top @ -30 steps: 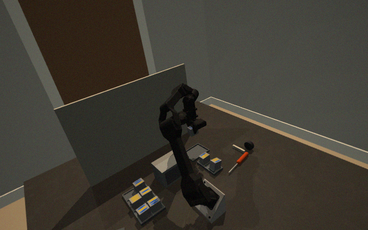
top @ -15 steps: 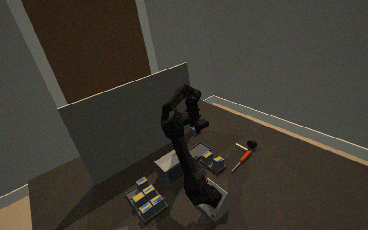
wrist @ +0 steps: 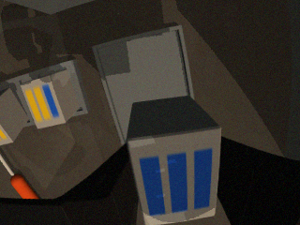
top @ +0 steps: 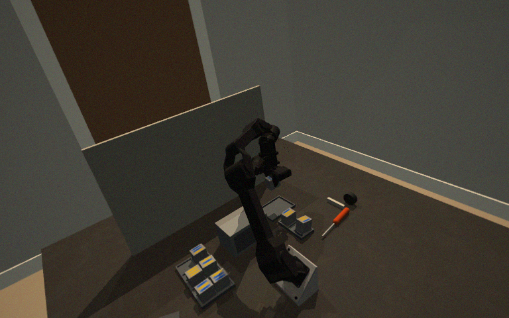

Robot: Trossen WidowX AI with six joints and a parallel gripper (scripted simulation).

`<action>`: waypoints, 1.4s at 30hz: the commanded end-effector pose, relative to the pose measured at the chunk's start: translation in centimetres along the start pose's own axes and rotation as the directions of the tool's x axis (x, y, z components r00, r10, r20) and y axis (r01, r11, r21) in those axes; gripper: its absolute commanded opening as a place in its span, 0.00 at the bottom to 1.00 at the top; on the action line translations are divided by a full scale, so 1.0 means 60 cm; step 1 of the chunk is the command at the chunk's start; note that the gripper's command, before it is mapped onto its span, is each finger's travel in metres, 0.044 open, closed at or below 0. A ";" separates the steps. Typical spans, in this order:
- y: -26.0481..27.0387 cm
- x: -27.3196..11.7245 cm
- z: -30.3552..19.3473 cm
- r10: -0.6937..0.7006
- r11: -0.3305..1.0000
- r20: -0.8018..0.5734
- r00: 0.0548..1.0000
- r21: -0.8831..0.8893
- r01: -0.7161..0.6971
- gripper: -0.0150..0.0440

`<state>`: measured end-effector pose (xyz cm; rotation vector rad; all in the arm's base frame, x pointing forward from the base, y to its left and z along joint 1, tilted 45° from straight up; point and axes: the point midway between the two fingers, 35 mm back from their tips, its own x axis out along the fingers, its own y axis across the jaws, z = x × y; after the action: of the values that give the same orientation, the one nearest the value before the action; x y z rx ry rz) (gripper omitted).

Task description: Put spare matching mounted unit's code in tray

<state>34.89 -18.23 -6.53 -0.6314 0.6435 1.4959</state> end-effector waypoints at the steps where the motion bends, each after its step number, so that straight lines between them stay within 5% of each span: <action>1: 0.000 0.006 0.001 0.000 1.000 0.005 1.000 0.005 0.000 0.25; 42: -0.003 0.054 0.001 0.000 1.000 0.005 1.000 0.002 0.000 0.25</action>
<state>35.02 -16.22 -8.74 -0.6343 0.6411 1.4972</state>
